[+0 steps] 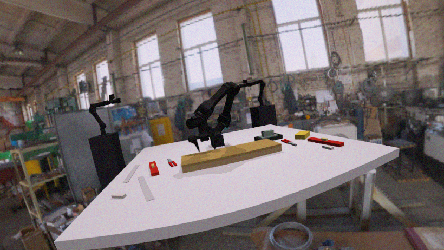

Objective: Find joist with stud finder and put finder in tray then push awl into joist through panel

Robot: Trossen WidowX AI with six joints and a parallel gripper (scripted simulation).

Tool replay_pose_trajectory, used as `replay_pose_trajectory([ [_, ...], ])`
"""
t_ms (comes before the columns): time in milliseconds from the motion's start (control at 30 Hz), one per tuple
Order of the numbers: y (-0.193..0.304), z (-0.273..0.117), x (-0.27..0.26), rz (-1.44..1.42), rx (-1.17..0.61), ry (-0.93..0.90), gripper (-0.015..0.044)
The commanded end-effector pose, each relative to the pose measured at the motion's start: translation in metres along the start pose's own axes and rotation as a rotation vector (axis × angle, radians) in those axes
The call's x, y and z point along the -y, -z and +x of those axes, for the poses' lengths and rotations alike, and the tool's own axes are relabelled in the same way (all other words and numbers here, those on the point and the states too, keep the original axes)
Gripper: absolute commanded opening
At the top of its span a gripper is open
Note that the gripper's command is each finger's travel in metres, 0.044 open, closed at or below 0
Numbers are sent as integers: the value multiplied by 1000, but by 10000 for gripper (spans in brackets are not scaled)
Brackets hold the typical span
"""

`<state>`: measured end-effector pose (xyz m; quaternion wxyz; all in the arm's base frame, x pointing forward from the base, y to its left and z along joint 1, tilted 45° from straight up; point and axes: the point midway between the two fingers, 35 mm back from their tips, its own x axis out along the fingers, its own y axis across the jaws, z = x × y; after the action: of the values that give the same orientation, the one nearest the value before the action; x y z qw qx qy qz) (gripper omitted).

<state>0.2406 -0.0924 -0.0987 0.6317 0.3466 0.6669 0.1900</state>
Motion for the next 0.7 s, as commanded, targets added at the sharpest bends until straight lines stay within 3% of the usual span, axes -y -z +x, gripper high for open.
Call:
replay_pose_trajectory([
  [0, 0, 10, 0, 7, -3, -7, 440],
  [567, 0, 31, -1, 7, -3, -9, 440],
  [667, 0, 31, -1, 7, -3, -9, 361],
])
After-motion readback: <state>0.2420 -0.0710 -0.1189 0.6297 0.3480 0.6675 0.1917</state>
